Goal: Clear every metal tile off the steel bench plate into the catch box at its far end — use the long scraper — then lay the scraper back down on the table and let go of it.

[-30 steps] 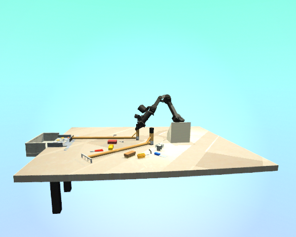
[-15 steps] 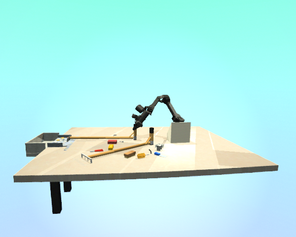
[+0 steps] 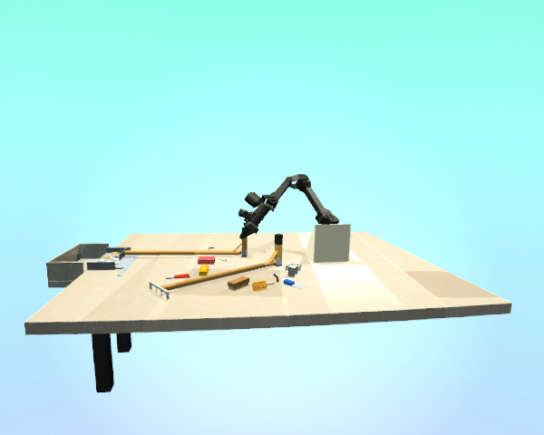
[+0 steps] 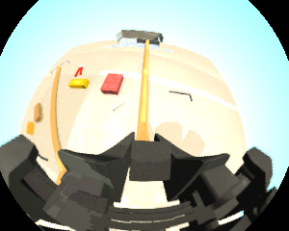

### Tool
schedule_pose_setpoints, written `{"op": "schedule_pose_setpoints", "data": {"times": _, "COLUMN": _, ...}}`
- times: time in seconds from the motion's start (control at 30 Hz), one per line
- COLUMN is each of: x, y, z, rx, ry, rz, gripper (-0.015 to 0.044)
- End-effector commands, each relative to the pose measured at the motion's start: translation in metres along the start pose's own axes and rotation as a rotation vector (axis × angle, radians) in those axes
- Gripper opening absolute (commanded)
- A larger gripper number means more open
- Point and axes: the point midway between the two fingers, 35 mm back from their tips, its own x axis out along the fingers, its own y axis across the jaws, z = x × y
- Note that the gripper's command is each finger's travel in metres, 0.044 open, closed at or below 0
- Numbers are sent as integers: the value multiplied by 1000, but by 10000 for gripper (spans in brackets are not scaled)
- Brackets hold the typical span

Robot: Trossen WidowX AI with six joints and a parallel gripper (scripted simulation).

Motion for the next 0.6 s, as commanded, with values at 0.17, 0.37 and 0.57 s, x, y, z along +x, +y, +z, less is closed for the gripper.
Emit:
{"op": "schedule_pose_setpoints", "data": {"times": 0.17, "x": 8, "y": -2, "z": 17, "rx": 4, "ry": -12, "rz": 0, "gripper": 0}}
{"op": "schedule_pose_setpoints", "data": {"times": 0.37, "x": 13, "y": -2, "z": 25, "rx": 4, "ry": -12, "rz": 0, "gripper": 0}}
{"op": "schedule_pose_setpoints", "data": {"times": 0.57, "x": 18, "y": -2, "z": 33, "rx": 5, "ry": -13, "rz": 0, "gripper": 0}}
